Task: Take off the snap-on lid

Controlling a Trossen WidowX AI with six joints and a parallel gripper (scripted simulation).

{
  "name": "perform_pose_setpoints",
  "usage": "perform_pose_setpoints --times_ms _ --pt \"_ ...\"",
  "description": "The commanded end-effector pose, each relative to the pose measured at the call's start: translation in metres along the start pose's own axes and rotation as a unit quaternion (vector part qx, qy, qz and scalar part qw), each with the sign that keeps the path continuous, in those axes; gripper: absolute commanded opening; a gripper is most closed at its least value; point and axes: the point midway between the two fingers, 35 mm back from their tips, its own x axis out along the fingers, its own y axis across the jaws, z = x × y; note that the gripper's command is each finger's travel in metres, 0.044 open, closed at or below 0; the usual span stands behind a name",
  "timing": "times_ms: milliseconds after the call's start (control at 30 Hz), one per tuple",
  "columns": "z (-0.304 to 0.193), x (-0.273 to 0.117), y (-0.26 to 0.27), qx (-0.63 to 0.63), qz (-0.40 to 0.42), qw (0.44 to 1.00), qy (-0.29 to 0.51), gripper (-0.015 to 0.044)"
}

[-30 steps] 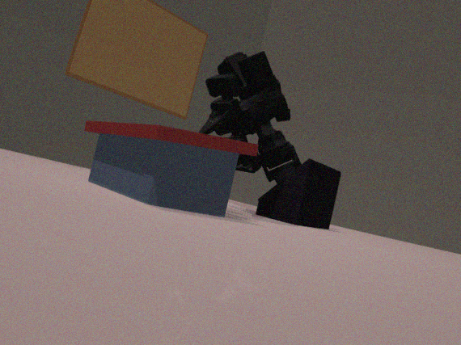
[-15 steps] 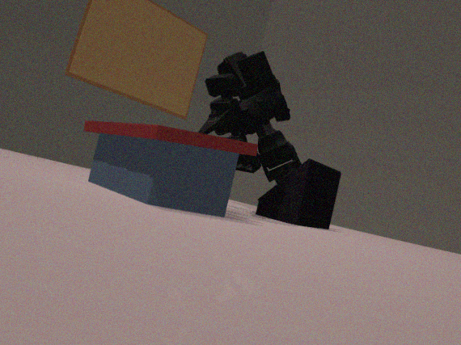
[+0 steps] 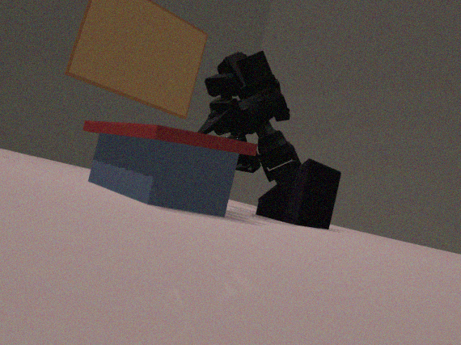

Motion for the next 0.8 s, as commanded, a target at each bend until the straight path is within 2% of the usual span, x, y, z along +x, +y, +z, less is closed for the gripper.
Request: perform_pose_setpoints --times_ms 0,767 --pt "-0.0001 0.001 0.001 -0.001 0.0 1.0 0.001 0.0" --pt "-0.0001 0.0025 0.0023 -0.001 0.0 1.0 0.001 0.0"
